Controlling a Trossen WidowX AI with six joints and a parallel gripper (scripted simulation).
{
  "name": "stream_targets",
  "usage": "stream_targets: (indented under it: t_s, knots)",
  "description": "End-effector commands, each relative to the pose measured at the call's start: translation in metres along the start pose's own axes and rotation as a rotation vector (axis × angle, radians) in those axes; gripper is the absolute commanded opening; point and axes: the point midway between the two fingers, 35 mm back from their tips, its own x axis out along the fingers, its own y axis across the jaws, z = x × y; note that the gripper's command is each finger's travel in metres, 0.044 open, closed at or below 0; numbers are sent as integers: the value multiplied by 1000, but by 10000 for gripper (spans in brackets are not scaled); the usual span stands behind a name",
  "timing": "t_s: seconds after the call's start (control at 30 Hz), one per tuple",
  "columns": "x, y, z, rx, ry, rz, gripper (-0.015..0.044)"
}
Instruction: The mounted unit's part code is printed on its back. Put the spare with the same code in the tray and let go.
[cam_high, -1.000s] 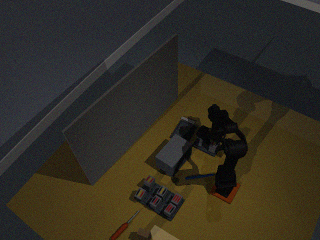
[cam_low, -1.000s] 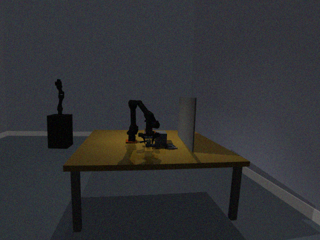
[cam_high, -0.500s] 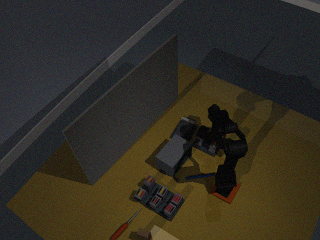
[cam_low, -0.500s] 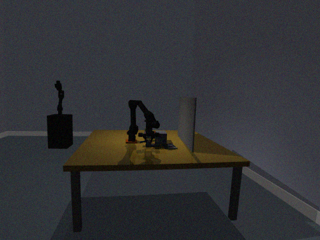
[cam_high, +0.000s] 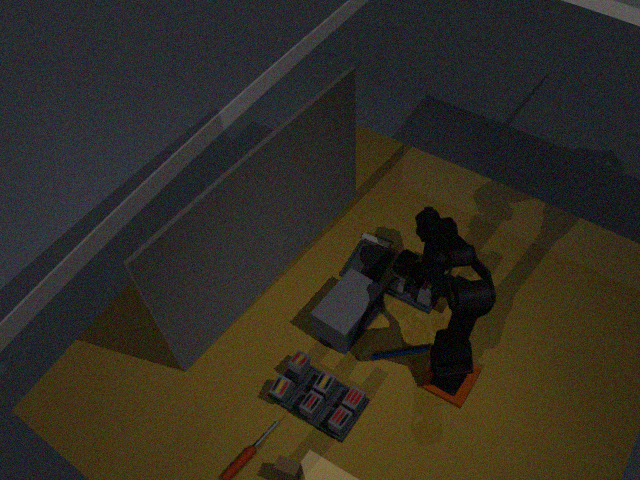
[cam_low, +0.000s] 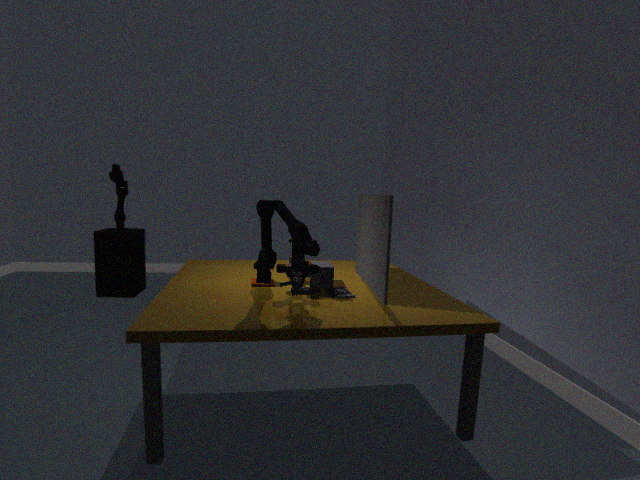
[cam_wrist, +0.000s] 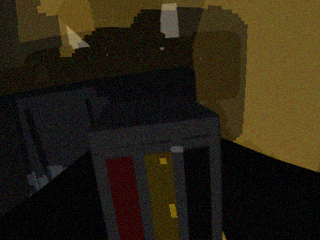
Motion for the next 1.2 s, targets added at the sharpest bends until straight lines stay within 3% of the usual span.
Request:
stream_targets:
  t_s: [0.0, 0.33, 0.6, 1.17]
  knots:
    - [-18, 2, 3, 1, -12, 3, 0]
    - [-70, 0, 0, 3, -9, 4, 0]
    - [-73, 0, 0, 6, -4, 4, 0]
    - [-141, -3, 9, 3, -9, 4, 0]
